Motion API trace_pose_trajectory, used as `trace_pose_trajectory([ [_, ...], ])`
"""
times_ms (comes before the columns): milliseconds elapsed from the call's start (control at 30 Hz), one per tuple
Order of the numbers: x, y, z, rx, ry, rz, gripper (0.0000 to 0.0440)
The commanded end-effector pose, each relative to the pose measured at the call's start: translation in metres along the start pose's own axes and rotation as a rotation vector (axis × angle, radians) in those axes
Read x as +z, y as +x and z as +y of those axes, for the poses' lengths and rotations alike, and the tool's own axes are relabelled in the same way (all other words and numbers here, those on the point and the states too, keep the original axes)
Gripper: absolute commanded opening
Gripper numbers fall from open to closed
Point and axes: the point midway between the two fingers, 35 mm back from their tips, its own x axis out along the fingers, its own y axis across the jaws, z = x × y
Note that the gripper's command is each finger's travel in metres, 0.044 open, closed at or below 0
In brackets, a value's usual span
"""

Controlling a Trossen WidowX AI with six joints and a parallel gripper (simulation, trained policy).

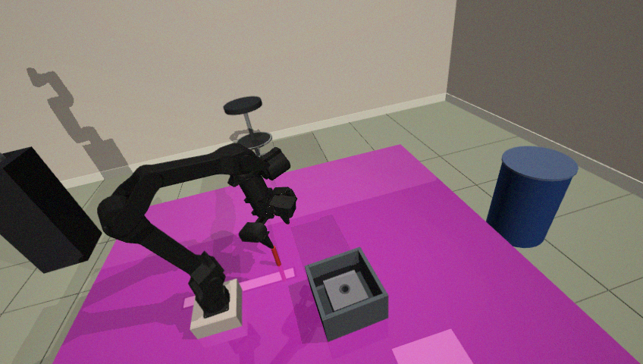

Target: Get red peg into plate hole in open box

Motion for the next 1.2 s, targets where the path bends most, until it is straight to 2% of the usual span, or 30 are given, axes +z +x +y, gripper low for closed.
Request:
trace_pose_trajectory([
  [0,-0.011,0.013,-0.002,-0.041,0.045,0.033,0.0440],
  [333,-0.033,0.056,0.002,-0.098,0.170,0.072,0.0440],
  [767,-0.053,0.112,0.008,-0.045,0.267,0.072,0.0429],
  [900,-0.059,0.121,0.005,-0.052,0.297,0.088,0.0354],
  [1167,-0.064,0.121,0.004,-0.061,0.312,0.143,0.0145],
])
